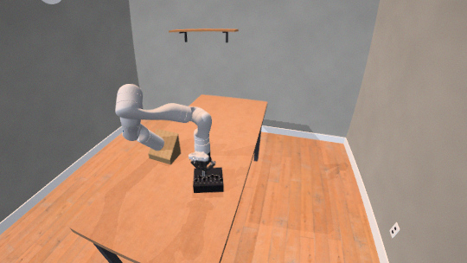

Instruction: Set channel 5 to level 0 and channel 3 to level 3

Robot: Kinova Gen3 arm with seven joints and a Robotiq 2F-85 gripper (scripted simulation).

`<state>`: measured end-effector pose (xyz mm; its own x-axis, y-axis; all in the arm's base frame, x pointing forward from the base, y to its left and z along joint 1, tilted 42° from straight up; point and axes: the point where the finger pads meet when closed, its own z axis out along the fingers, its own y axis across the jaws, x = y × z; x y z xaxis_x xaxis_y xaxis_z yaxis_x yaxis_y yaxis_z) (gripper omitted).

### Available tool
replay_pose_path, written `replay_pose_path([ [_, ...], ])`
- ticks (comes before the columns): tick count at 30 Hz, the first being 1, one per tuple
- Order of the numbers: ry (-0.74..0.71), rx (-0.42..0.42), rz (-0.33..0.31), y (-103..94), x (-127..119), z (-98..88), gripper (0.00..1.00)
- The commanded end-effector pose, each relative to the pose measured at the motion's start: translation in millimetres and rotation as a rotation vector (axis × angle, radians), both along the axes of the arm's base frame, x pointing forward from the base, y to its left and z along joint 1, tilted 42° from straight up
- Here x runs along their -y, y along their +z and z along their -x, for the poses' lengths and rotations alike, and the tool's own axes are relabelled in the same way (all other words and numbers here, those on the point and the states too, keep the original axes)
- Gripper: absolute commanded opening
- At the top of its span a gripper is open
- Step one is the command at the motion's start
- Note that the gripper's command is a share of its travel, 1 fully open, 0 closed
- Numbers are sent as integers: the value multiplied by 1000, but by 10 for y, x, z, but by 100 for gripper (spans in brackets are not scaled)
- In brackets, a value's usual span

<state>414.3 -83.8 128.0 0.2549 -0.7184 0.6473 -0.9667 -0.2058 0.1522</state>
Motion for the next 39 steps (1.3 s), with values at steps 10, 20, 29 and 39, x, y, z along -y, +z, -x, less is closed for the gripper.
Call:
replay_pose_path([
  [10,-208,167,-14,-95,-81,17,0],
  [20,-389,314,-17,-157,-122,33,0],
  [29,-625,510,-18,-230,-175,48,0],
  [39,-853,706,-17,-292,-226,53,0],
])
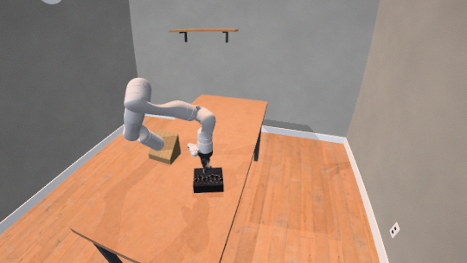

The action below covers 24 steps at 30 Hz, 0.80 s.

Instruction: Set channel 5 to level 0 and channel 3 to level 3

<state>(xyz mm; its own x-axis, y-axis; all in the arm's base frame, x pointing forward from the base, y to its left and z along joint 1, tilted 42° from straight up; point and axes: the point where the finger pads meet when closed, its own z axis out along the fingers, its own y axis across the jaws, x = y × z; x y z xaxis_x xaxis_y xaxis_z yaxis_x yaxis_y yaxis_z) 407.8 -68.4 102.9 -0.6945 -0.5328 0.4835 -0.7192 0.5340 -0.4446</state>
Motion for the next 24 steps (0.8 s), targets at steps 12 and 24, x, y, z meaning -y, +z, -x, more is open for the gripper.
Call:
replay_pose_path([
  [12,-353,315,7,-109,-137,-18,0],
  [24,-693,621,14,-168,-212,-46,0],
])
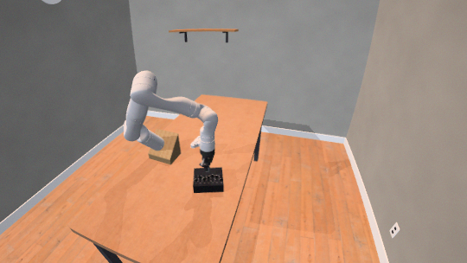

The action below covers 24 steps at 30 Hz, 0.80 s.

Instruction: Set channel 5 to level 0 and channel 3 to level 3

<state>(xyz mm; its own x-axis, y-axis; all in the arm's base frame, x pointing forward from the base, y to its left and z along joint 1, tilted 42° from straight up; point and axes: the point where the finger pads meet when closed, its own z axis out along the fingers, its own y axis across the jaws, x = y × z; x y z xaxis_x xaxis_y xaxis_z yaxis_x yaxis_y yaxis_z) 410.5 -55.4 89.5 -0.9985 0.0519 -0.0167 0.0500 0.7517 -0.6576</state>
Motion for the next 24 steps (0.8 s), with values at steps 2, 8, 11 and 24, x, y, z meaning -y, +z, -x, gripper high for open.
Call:
replay_pose_path([
  [2,-49,61,1,-34,-81,-19,0],
  [8,-203,204,4,-54,-116,-40,0],
  [11,-274,271,5,-62,-133,-51,0],
  [24,-496,483,6,-81,-186,-93,0],
])
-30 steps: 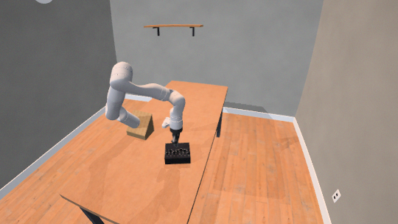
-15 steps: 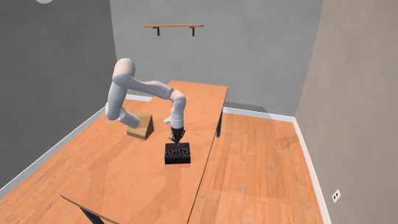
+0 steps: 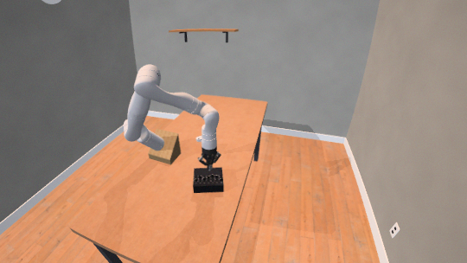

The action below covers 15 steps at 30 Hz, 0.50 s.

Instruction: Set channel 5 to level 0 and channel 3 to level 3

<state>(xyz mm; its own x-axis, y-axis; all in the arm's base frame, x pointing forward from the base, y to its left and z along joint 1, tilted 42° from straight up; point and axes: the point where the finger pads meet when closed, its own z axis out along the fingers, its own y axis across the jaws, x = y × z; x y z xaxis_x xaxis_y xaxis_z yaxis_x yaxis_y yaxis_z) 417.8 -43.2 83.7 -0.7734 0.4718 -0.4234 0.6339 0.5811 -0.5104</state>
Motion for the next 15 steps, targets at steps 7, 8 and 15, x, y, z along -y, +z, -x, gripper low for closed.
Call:
replay_pose_path([
  [7,-139,148,-5,-28,-90,-44,0],
  [8,-151,160,-5,-29,-93,-47,0],
  [15,-205,214,-7,-30,-107,-60,0],
])
